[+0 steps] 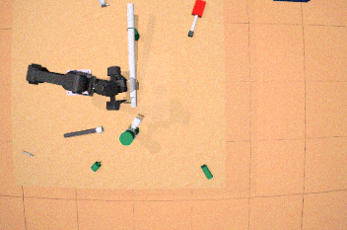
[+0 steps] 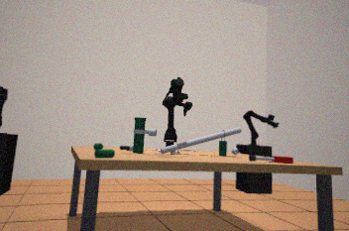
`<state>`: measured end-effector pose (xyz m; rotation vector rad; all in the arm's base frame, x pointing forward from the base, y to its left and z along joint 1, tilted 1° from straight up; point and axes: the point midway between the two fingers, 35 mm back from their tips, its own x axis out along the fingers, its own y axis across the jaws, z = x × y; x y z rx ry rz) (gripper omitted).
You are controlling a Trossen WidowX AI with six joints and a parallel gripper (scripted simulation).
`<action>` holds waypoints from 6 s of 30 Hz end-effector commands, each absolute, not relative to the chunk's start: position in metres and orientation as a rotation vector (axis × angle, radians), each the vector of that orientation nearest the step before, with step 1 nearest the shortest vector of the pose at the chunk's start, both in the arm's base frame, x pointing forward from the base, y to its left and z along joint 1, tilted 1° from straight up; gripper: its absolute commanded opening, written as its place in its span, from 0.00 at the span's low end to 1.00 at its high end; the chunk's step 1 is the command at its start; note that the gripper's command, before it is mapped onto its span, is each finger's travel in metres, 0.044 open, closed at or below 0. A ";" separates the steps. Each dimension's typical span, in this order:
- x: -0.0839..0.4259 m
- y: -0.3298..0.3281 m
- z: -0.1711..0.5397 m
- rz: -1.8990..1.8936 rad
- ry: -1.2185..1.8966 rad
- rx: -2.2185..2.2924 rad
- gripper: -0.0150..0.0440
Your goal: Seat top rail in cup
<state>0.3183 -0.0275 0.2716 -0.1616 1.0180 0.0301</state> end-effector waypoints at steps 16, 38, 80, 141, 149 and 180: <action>0.351 -0.162 0.253 0.471 1.039 -1.217 1.00; 0.354 -0.164 0.224 0.471 1.038 -1.218 1.00; 0.380 -0.176 0.147 0.469 1.037 -1.219 1.00; 0.362 -0.172 0.130 0.688 0.880 -1.381 0.25; 0.356 -0.172 0.130 0.741 0.840 -1.417 0.25; 0.343 -0.172 0.129 0.852 0.750 -1.492 0.25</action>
